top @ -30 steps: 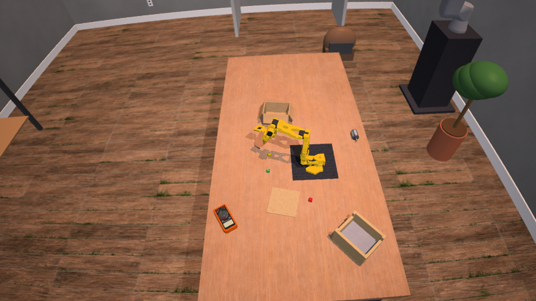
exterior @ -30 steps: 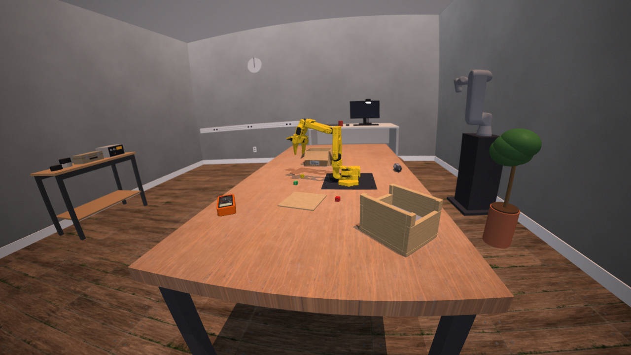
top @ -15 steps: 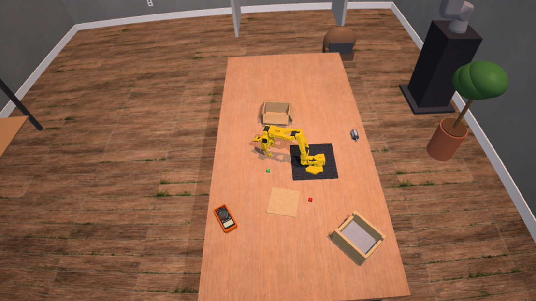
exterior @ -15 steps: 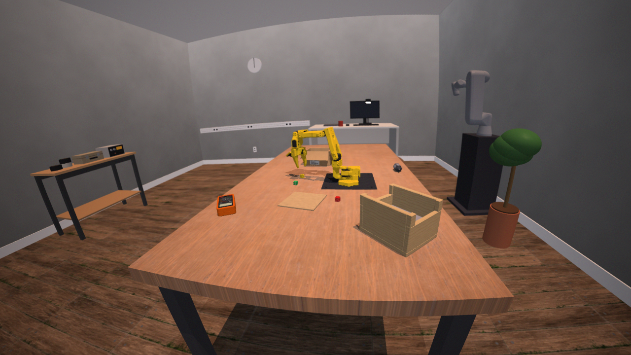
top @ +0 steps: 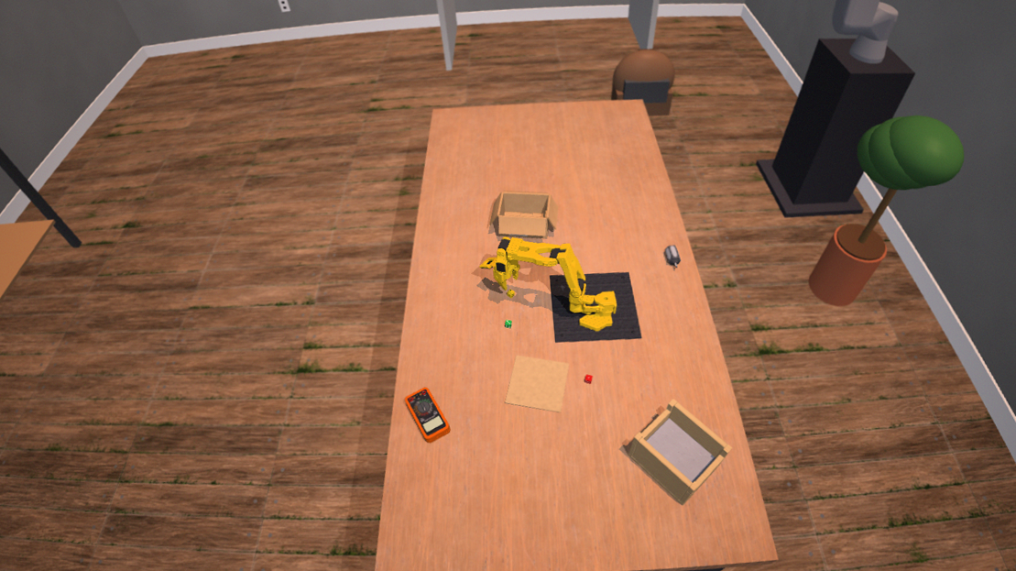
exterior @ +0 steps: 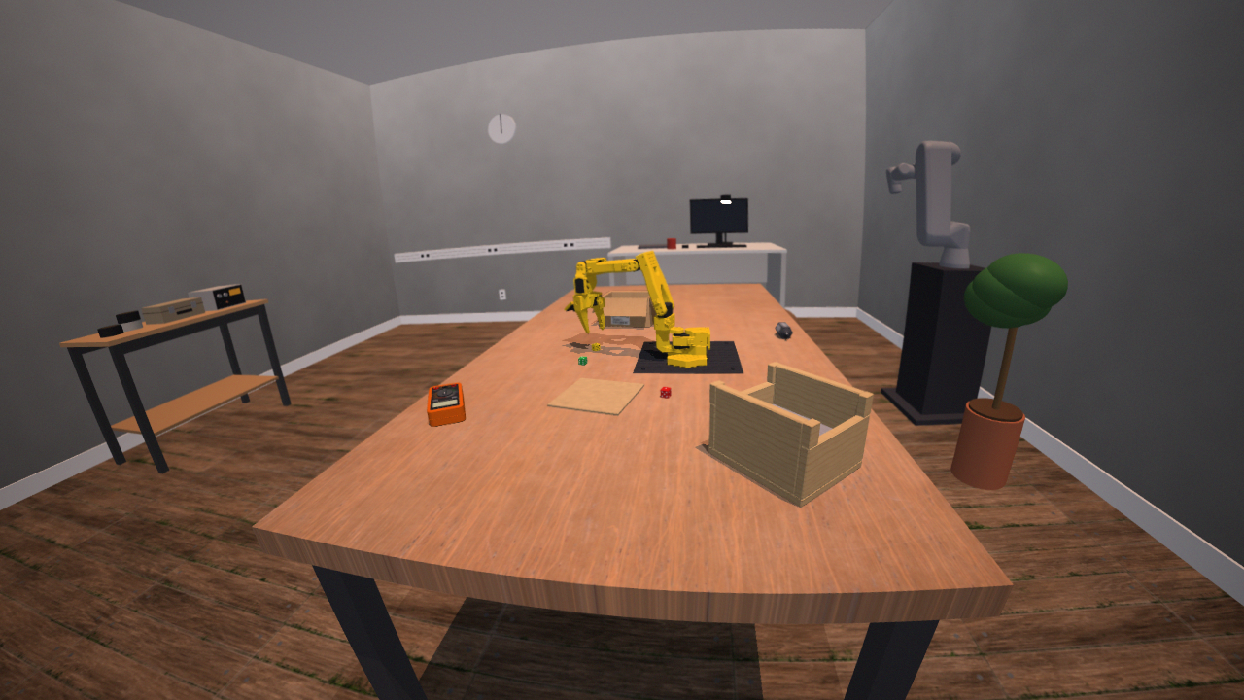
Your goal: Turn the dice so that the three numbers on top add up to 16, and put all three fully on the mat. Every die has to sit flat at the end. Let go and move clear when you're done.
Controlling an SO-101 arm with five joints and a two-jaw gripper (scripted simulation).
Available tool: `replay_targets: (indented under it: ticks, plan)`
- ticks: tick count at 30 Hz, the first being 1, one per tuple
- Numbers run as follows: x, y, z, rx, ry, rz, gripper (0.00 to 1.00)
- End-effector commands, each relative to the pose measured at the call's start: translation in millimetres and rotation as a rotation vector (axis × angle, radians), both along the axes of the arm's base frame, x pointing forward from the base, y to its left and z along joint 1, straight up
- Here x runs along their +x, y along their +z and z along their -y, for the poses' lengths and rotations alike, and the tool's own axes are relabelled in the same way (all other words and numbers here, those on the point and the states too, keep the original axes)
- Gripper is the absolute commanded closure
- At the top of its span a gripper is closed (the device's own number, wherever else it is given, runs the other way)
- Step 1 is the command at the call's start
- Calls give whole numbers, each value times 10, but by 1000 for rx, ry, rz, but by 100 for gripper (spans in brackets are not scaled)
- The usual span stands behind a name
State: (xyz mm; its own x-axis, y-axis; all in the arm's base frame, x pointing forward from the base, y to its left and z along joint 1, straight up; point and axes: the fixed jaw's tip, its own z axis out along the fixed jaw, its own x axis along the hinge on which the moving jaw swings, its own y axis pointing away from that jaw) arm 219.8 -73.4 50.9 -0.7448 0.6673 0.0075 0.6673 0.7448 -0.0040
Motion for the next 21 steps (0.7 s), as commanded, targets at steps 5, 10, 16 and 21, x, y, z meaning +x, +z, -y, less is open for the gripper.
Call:
replay_targets:
  ticks: [5, 10, 16, 21]
  plan:
    - [-15, -29, 12, 7, -13, -17, 75]
    - [-15, -32, 12, 7, -13, -17, 75]
    - [-12, -64, 13, 7, -13, -17, 75]
    - [-7, -125, 15, 7, -13, -17, 75]
